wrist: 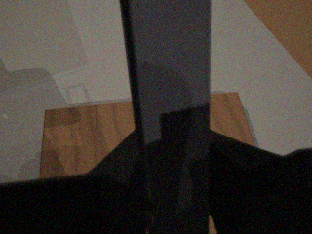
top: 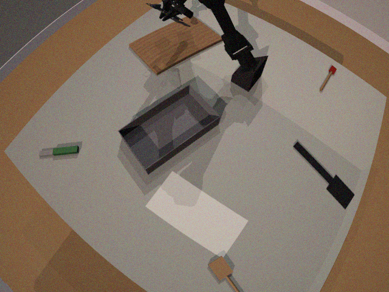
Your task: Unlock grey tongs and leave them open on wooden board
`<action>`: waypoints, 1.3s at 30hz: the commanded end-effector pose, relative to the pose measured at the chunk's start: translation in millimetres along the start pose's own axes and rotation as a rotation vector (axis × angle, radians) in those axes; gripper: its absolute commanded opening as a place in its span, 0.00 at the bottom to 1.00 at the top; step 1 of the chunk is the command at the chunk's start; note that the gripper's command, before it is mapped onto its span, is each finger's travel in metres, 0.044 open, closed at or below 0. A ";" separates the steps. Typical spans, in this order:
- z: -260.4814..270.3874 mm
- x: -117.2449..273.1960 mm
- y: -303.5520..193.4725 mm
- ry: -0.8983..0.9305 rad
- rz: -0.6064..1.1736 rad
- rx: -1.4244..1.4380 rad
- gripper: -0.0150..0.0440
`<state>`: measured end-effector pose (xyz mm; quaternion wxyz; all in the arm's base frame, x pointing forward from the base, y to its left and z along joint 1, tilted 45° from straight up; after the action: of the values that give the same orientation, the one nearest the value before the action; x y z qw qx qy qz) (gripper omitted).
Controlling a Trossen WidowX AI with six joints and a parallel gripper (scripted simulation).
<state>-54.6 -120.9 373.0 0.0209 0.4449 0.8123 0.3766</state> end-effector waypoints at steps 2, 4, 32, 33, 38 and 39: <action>0.4 -3.6 2.4 0.047 0.017 -0.013 0.00; 0.7 -6.7 4.0 0.086 0.038 -0.024 0.00; 2.5 -37.4 32.1 0.392 0.441 -0.070 0.00; 2.4 -38.2 33.4 0.393 0.457 -0.069 0.00; 1.7 -41.5 39.7 0.387 0.534 -0.061 0.00; 1.6 -42.0 41.1 0.384 0.549 -0.059 0.00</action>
<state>-4.0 -138.6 379.7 -0.2190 0.5480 0.6510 0.4774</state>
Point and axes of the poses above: the point midway between the two fingers, 35 mm back from their tips, its own x axis back along the fingers, its own z axis across the jaws, y = z × x, the point moved 10 cm from there along x, back along the fingers
